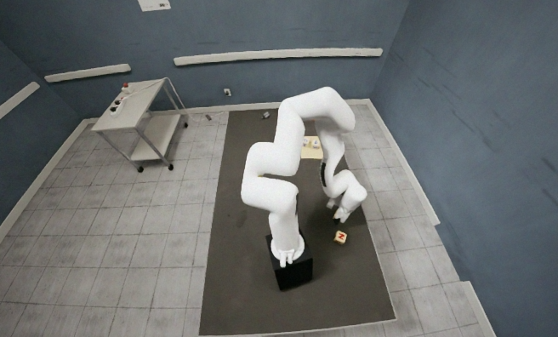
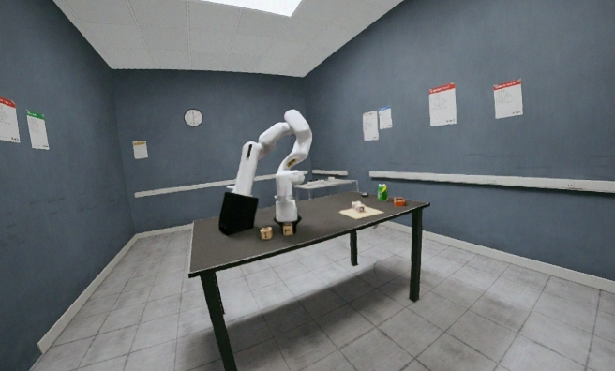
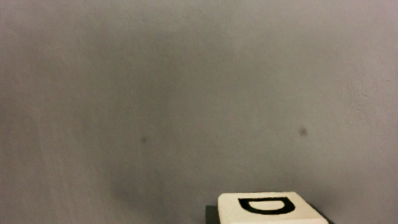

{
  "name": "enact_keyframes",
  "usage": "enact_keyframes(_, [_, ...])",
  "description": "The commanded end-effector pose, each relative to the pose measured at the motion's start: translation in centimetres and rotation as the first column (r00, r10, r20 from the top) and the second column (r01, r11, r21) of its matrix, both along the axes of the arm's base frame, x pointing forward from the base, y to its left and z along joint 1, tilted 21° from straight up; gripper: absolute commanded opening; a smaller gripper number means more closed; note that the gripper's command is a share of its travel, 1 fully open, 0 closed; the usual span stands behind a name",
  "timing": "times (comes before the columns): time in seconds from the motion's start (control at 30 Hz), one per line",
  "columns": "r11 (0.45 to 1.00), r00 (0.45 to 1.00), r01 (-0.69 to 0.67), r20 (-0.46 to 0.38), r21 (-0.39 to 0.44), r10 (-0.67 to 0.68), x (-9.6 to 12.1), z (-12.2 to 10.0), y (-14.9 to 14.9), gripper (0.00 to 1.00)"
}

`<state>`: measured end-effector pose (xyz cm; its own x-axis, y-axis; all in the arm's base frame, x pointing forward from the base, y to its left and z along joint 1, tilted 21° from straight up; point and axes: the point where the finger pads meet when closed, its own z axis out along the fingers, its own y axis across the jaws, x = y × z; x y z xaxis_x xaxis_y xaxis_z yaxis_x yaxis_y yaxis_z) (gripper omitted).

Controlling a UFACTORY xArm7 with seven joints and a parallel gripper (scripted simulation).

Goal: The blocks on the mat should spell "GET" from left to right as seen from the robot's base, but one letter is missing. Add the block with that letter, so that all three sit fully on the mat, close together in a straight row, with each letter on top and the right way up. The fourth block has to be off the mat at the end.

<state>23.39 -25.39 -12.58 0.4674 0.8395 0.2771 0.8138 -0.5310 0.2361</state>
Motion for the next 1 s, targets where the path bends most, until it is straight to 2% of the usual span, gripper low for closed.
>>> enact_keyframes(0.0, [1.000,1.000,0.002,0.000,-0.002,-0.002,0.0,0.1,-0.1,0.44])
enact_keyframes(0.23, [1.000,1.000,0.002,0.000,-0.002,-0.002,-0.3,0.8,-0.2,0.44])
enact_keyframes(0.57, [1.000,1.000,0.002,0.000,-0.002,-0.002,-2.7,7.4,-1.0,0.44])
enact_keyframes(0.63, [1.000,1.000,0.002,0.000,-0.002,-0.002,-2.7,7.4,-1.0,0.44])
enact_keyframes(0.8, [1.000,1.000,0.002,0.000,-0.002,-0.002,-3.4,9.1,-1.2,0.44])
enact_keyframes(0.97, [1.000,1.000,0.002,0.000,-0.002,-0.002,-3.5,9.4,-1.2,0.44])
